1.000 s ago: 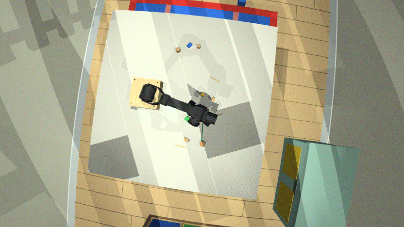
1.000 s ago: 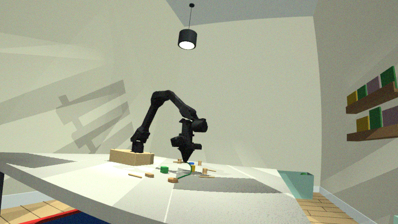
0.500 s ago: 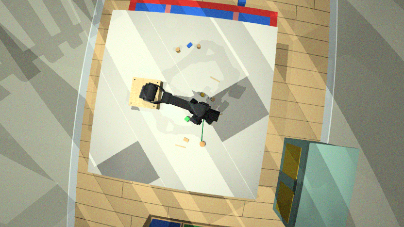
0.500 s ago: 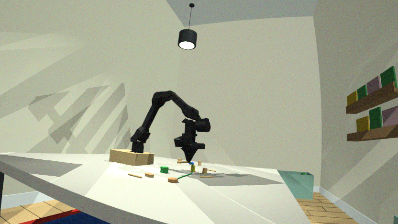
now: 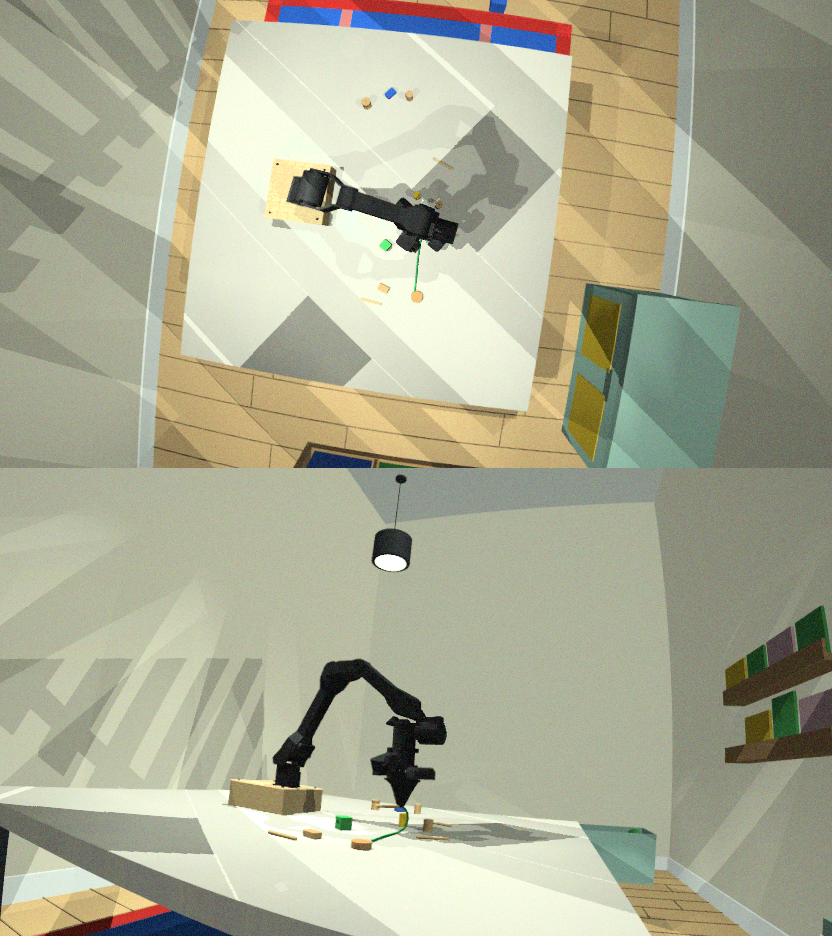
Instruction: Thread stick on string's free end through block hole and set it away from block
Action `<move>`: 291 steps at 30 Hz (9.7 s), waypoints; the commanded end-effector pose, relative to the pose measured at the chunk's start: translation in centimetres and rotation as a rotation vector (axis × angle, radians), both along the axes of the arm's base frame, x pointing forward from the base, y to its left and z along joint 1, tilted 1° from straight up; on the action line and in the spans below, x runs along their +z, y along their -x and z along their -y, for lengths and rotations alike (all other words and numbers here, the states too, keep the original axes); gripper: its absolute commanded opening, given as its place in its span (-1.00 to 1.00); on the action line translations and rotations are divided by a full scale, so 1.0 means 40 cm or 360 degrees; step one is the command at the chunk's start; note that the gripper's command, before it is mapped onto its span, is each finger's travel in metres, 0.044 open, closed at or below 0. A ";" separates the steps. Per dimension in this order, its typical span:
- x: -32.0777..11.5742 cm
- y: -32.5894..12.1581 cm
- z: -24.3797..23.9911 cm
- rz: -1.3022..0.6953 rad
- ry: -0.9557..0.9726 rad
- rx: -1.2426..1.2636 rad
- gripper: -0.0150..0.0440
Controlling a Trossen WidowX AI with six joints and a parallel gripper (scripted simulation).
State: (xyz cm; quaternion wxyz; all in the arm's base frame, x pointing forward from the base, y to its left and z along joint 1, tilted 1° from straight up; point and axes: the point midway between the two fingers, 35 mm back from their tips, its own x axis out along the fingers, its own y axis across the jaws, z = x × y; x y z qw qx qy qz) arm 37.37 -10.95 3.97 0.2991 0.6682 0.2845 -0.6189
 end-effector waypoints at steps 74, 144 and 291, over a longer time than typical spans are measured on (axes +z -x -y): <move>-0.105 0.045 -0.097 -0.0014 -0.0023 -0.0012 -0.49; -0.132 0.193 0.035 -0.0017 -0.0021 -0.0012 -0.49; -0.098 0.344 0.213 -0.0003 0.0260 0.4980 -0.08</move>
